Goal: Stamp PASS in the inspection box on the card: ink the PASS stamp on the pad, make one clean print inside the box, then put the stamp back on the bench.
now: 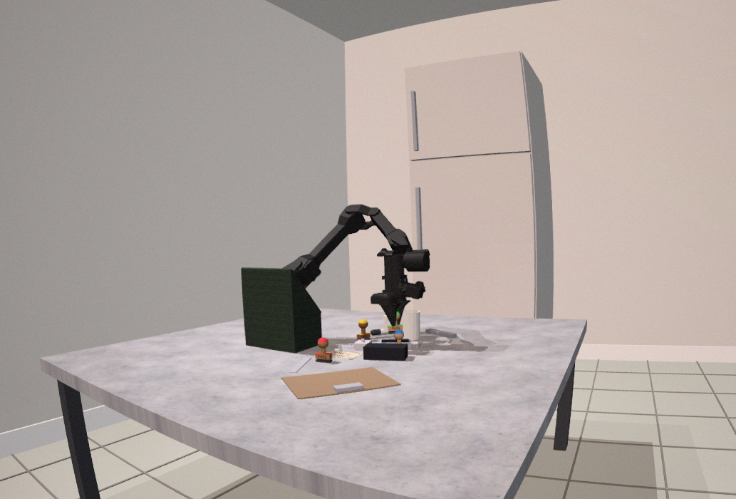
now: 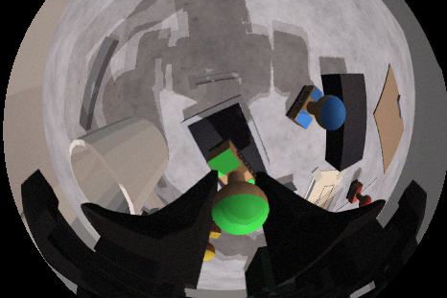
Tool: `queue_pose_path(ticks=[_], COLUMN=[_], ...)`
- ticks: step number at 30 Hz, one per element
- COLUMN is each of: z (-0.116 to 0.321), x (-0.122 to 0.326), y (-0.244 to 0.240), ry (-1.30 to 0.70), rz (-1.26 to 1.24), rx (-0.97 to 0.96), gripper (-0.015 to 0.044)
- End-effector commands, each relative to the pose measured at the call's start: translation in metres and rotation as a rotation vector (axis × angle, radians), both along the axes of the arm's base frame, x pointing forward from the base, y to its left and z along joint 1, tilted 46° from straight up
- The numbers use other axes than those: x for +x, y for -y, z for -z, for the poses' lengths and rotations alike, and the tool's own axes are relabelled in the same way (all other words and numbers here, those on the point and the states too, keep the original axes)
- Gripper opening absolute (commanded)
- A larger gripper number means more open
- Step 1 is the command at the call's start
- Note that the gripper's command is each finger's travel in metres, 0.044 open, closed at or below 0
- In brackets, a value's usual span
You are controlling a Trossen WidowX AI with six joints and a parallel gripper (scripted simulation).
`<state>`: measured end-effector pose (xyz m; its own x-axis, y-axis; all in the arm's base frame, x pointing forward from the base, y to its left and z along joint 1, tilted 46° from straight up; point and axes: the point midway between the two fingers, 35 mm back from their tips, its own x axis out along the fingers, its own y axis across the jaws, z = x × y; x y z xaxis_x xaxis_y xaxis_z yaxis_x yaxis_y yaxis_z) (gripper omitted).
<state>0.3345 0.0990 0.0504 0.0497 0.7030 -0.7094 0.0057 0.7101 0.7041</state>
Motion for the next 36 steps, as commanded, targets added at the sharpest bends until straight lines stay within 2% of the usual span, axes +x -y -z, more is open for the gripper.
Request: queue_pose_path(ticks=[1,36], z=[0.002,0.015], x=[-0.001,-0.002], y=[-0.003,-0.018], ry=[-0.005,-0.004], rz=[-0.001,-0.001], rx=[0.004,0.007], gripper=[0.0000,0.0000])
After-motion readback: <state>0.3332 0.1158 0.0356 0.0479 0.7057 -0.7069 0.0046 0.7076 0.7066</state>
